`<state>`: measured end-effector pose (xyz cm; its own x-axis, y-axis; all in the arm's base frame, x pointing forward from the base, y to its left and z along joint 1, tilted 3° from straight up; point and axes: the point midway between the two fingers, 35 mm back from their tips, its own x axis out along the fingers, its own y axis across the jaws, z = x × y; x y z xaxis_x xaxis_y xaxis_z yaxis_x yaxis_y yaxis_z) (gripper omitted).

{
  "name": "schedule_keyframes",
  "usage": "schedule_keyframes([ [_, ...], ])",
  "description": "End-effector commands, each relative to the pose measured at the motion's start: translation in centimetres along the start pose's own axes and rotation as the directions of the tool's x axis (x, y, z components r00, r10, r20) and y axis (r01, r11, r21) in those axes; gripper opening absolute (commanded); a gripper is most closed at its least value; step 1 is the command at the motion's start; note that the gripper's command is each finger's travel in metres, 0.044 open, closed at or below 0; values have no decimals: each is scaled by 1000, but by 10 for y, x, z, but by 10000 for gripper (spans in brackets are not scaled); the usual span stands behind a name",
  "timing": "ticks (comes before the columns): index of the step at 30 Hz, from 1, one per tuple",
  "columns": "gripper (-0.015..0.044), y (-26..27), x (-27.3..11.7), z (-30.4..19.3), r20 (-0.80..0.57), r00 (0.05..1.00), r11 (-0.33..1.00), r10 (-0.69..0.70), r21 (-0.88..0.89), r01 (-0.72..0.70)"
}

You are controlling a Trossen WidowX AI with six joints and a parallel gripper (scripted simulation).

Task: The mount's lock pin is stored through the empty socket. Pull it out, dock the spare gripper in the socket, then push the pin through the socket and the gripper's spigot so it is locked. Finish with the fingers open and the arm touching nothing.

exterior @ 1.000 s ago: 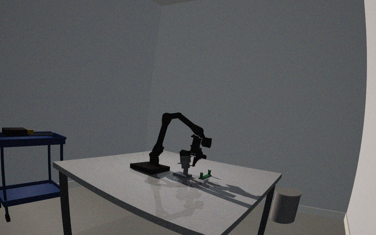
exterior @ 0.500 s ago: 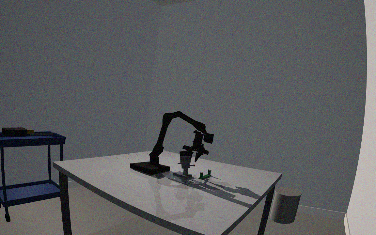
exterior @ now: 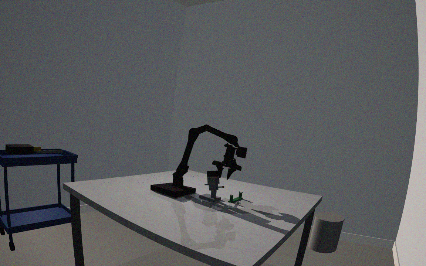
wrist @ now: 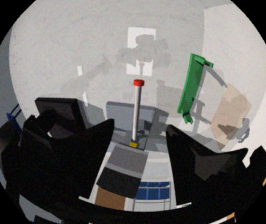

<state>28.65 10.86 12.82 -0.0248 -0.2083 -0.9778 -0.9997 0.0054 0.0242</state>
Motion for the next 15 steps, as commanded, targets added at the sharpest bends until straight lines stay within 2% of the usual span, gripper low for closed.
schedule_keyframes([
  [1,331,1,1,0,-1,1000,1000,4,-3,-4],
  [5,436,1,1,0,-1,1000,1000,4,-3,-4],
  [15,440,1,1,0,-1,1000,1000,4,-3,-4],
])
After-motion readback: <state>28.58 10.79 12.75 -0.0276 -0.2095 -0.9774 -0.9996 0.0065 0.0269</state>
